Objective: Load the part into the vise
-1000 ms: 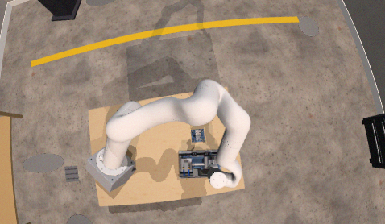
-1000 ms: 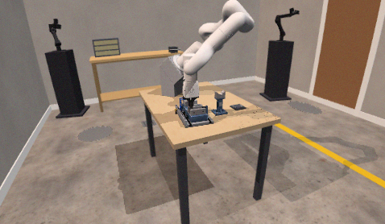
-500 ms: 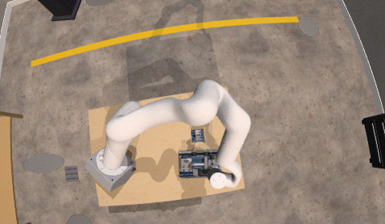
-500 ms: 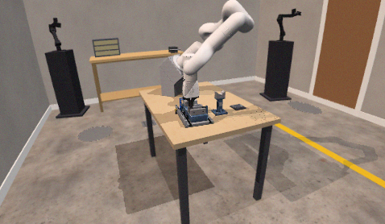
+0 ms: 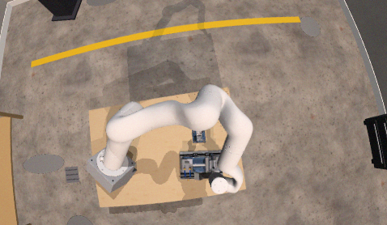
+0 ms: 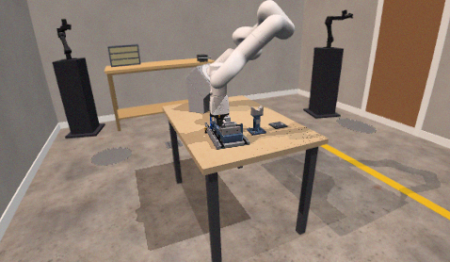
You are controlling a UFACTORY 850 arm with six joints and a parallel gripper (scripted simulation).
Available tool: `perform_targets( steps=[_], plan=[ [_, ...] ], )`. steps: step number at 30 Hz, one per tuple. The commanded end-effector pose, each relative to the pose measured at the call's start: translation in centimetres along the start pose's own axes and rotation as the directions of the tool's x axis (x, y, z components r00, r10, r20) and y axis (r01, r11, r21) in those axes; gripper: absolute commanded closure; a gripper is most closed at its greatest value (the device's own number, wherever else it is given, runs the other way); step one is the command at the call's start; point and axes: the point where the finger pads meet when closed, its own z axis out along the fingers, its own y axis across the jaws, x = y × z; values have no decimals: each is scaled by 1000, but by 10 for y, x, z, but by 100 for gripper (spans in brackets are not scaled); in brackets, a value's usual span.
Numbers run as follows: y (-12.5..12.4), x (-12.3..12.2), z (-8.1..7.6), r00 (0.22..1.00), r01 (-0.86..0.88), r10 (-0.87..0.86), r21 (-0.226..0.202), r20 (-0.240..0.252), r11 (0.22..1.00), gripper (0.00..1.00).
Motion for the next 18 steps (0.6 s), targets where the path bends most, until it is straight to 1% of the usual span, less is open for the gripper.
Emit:
perform_targets(
  steps=[1, 13, 18],
  plan=[
    [-6, -1, -1, 1000, 0, 0, 1, 1, 1000, 100],
    [-9, -1, -1, 1000, 0, 0, 1, 1, 1000, 100],
    [-9, -1, -3, 1000, 0, 0, 1, 1, 1000, 100]
  ],
)
